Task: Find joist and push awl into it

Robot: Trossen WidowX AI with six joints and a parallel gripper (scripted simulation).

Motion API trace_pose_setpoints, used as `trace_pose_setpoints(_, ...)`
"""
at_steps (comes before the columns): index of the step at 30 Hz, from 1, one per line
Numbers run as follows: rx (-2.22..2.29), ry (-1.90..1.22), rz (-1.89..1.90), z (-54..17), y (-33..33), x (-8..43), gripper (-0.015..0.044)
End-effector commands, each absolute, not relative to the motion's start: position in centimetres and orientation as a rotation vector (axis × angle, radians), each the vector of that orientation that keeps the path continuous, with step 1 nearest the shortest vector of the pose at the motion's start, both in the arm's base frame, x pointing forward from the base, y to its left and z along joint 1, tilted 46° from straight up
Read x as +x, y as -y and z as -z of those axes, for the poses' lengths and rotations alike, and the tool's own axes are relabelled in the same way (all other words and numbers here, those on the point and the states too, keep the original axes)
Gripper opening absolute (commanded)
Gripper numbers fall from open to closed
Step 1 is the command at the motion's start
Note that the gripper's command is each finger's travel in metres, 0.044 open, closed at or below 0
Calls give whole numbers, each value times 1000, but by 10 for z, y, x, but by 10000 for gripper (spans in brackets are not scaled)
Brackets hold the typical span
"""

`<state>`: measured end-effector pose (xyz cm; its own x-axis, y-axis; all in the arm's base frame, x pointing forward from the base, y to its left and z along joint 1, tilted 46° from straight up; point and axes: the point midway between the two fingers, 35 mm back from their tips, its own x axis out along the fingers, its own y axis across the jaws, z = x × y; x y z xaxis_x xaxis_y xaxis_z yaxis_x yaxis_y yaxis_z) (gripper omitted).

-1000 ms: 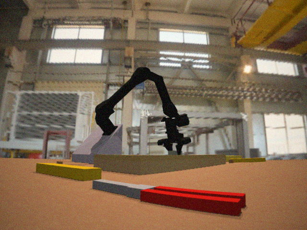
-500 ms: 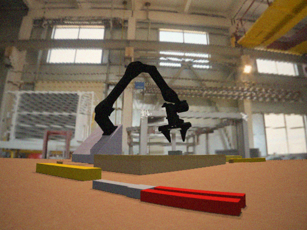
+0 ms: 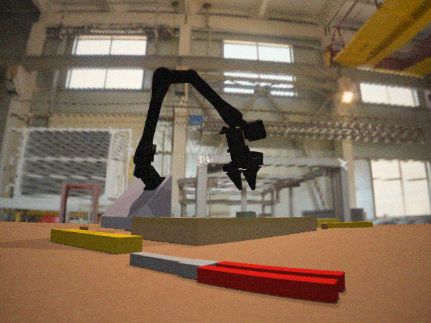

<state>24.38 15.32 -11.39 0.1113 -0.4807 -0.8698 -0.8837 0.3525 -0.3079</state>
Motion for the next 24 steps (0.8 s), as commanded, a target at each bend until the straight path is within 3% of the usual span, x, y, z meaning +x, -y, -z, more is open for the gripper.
trace_pose_setpoints(1, -1149, -1551, -252, 72, -95, 252, 440)
trace_pose_setpoints(7, -952, -1547, 38, 24, -19, 242, 440)
trace_pose_setpoints(14, -712, -1525, 392, -14, 62, 193, 440)
trace_pose_setpoints(19, -594, -1469, 642, -29, 101, 152, 440)
trace_pose_setpoints(24, -579, -1460, 676, -30, 105, 147, 440)
